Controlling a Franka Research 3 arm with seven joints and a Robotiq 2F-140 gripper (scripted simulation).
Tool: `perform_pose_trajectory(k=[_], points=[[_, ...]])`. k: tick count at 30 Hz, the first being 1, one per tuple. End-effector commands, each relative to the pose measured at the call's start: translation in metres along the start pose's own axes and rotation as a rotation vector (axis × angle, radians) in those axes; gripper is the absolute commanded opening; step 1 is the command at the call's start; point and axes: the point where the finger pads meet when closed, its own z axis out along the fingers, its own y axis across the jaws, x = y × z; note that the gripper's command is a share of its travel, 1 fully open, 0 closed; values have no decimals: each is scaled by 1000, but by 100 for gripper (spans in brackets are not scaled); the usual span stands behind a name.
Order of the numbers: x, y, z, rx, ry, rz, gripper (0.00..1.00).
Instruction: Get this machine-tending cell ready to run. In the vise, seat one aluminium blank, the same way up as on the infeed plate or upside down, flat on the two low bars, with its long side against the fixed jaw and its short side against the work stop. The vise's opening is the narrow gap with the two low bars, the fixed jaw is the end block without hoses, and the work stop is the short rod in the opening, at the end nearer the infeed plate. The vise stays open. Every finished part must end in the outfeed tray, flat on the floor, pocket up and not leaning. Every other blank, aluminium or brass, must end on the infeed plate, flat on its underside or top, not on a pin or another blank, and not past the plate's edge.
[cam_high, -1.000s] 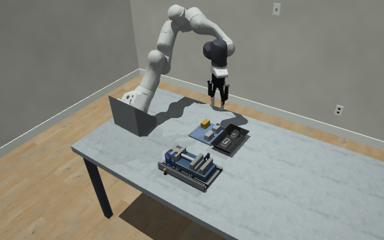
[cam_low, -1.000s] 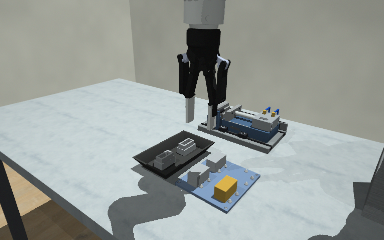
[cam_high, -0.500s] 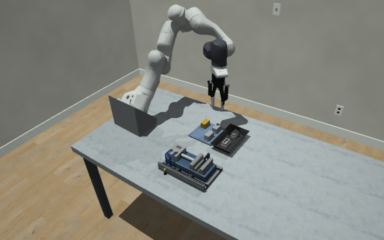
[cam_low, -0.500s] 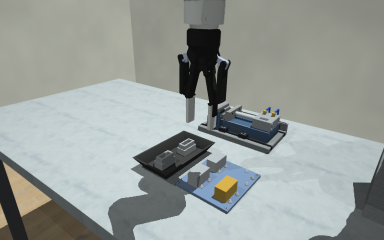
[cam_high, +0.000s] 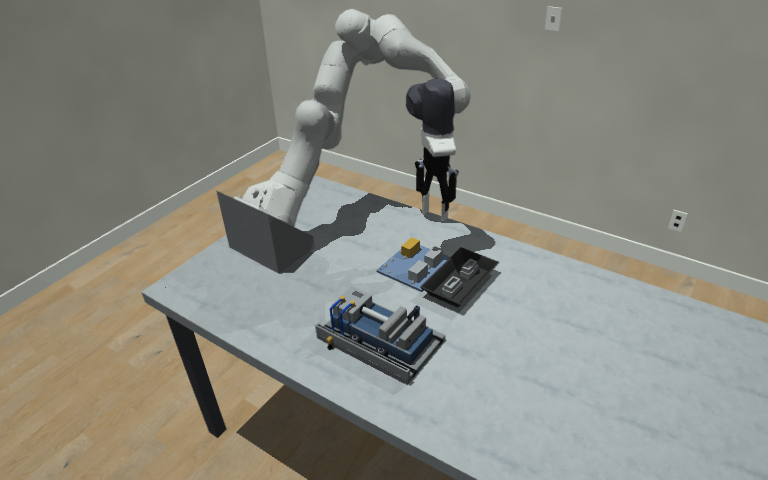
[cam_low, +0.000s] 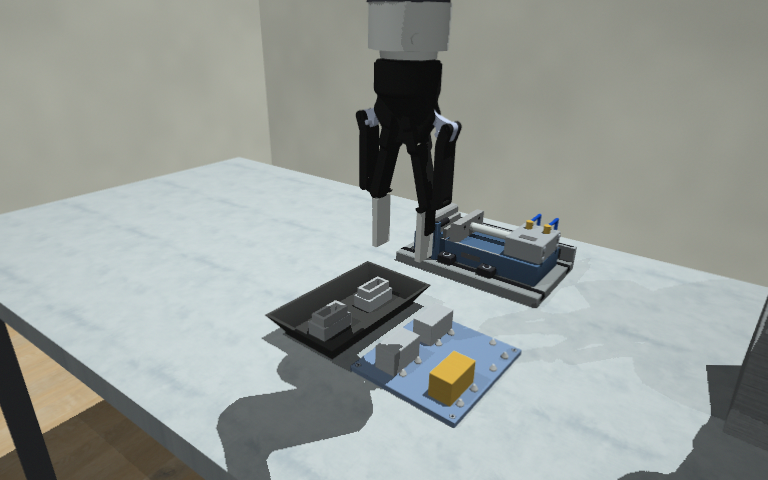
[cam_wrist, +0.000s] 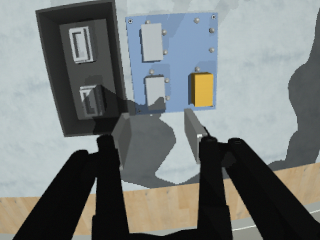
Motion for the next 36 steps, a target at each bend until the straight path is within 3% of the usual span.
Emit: perform_pose_trajectory(k=[1, 7, 21, 23, 36], points=[[0, 0, 6, 0, 2, 2, 40], [0, 0, 16, 0, 2, 2, 40], [0, 0, 72, 0, 2, 2, 40], [0, 0, 72, 0, 2, 2, 40], [0, 0, 115, 0, 2, 2, 40]])
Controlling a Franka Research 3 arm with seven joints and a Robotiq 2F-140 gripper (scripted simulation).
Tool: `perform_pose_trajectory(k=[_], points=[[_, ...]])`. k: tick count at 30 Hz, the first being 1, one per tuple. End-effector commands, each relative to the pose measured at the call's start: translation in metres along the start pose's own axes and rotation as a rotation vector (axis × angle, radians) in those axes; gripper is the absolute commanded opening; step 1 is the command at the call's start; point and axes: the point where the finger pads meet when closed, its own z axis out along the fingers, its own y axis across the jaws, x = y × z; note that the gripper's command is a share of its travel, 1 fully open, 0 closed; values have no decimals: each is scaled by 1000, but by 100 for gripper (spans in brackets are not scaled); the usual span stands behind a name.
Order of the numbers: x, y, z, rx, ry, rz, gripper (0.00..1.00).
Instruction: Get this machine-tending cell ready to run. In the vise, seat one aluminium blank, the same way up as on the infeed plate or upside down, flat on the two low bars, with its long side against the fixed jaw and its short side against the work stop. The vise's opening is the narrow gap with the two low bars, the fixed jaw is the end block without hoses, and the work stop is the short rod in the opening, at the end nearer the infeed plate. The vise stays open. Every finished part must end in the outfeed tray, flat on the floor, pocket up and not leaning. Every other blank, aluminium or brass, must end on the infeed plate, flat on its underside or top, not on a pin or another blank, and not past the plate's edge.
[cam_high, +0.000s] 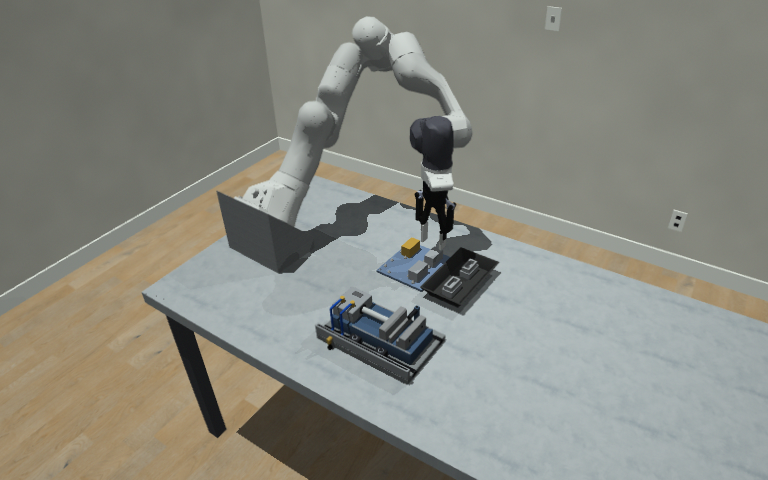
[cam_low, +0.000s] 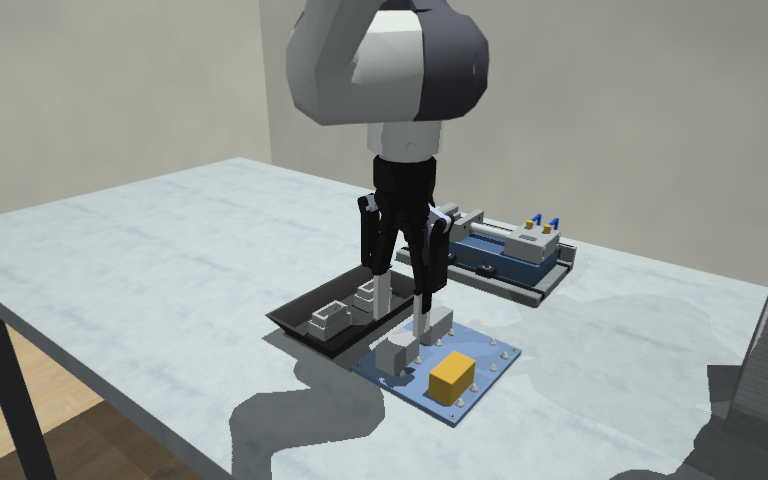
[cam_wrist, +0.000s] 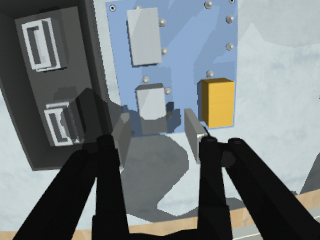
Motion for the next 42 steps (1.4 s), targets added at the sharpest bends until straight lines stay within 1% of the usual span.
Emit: perform_pose_trajectory(k=[1, 14, 42], points=[[1, -4, 9, 15, 2, -23, 40], [1, -5, 23, 15, 2, -23, 40], [1, -5, 24, 15, 2, -23, 40]])
